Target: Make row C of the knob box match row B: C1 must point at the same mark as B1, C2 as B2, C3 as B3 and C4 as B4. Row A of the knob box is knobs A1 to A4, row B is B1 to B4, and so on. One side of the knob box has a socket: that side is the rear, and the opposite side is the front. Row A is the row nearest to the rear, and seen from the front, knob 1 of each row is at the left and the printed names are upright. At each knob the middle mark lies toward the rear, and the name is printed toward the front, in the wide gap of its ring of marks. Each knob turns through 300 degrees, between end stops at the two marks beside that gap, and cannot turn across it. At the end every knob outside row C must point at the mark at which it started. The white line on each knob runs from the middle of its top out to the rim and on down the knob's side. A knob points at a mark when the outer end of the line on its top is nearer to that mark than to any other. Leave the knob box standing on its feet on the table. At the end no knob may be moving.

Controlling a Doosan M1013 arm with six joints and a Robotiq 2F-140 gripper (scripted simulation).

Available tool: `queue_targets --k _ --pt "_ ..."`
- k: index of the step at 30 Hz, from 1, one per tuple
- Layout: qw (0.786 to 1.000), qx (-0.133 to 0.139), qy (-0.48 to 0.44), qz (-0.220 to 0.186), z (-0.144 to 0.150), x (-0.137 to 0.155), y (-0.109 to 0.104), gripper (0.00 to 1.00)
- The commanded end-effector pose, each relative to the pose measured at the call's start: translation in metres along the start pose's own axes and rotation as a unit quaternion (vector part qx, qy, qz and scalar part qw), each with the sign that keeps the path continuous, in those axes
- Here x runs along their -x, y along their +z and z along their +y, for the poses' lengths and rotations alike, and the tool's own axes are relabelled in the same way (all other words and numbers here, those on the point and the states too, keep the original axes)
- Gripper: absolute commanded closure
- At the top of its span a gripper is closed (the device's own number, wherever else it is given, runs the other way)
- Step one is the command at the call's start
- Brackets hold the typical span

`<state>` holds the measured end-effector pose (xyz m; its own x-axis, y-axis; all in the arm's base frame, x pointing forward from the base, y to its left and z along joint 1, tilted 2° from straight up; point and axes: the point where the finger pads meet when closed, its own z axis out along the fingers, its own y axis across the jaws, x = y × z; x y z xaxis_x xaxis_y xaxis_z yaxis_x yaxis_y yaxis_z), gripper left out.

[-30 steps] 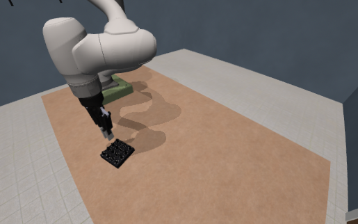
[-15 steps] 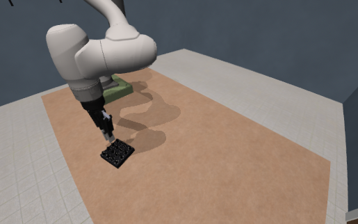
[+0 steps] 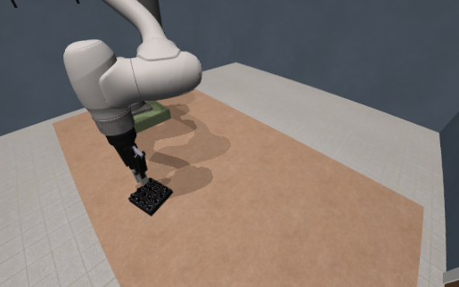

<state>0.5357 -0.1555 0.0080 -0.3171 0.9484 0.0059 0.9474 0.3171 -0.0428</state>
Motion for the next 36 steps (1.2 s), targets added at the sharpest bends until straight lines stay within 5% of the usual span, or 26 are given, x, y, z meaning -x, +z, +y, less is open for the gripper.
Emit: queue_targets --k 1,36 --pt "1.000 0.000 0.000 0.000 0.0000 0.0000 0.0023 0.88" --pt "1.000 0.000 0.000 0.000 0.0001 -0.0001 0.0073 0.88"
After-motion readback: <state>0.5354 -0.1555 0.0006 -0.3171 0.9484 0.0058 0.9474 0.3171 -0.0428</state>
